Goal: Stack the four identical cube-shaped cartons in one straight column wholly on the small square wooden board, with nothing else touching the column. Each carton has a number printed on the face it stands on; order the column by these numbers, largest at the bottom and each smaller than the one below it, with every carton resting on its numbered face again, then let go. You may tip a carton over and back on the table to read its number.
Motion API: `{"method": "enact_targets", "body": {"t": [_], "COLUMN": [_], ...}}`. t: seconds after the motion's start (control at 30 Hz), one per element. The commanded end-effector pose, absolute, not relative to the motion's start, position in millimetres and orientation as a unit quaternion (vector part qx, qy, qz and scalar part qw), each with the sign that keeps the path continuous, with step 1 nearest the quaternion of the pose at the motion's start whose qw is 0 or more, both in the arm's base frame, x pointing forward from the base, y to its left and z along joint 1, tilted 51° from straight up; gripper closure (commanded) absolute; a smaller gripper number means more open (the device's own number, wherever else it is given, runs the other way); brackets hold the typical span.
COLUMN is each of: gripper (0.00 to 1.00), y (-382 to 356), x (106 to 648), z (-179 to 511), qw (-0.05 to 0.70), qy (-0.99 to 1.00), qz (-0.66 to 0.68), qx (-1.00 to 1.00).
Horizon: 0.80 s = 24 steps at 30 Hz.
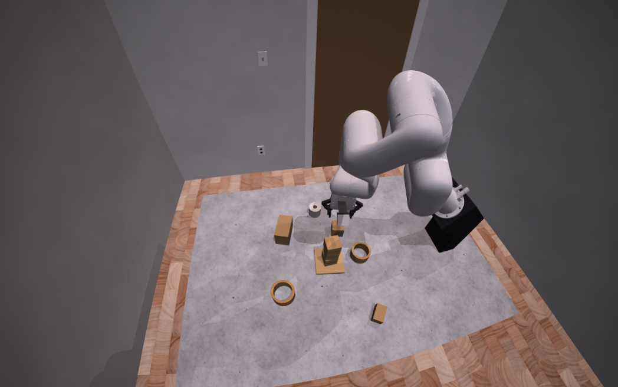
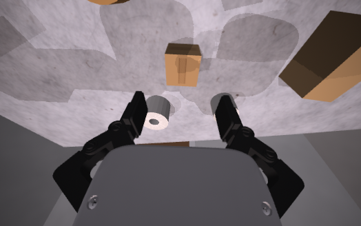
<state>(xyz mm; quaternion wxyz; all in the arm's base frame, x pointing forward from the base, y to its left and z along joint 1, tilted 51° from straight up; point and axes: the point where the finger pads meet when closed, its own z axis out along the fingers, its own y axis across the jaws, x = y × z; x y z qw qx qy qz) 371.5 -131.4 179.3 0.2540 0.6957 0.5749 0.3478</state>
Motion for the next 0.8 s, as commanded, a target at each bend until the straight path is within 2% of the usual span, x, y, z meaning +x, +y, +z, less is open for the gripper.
{"method": "enact_targets", "body": {"t": [0.0,0.77], "gripper": [0.0,0.0], "y": [-132,-131], "x": [377,402], "z": [175,155], "qw": [0.257,0.256], "qy": [0.574,0.574], "qz": [0.348,0.348], "qx": [0.695,0.696]}}
